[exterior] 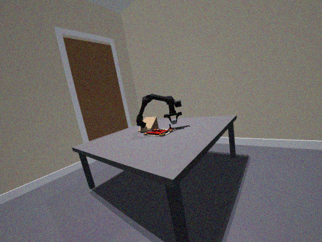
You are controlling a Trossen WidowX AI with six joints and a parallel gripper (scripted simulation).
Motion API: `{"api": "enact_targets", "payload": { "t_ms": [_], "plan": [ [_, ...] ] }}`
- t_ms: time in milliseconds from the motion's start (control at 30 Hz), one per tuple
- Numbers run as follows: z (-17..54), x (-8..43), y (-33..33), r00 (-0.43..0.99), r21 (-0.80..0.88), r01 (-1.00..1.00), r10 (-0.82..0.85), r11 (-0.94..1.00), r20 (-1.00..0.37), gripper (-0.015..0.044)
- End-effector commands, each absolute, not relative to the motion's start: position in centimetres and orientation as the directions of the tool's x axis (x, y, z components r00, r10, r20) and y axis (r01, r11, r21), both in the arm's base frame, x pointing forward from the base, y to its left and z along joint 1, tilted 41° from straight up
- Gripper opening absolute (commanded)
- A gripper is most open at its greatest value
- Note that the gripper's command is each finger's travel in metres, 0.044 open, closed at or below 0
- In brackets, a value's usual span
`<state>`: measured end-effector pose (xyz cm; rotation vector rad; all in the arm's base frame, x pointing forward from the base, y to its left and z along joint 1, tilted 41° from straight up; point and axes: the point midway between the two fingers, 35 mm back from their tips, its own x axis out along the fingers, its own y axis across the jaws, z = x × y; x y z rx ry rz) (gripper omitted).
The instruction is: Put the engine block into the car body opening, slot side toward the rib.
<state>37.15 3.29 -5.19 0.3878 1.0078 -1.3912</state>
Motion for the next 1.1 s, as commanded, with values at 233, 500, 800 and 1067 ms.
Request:
{"api": "enact_targets", "payload": {
  "t_ms": [233, 500, 800, 1067],
  "plan": [
    [-6.8, 36.8, 2.1, -0.131, -0.327, 0.922, -0.63, 0.206, -0.766, 0.0],
    [-7.8, 36.6, 1.2, -0.131, -0.327, 0.922, -0.63, 0.205, -0.765, 0.0],
    [-8.9, 36.4, 0.2, -0.131, -0.327, 0.922, -0.631, 0.205, -0.765, 0.0],
    [-8.7, 36.4, 0.5, -0.13, -0.326, 0.923, -0.63, 0.206, -0.766, 0.0026]
  ]
}}
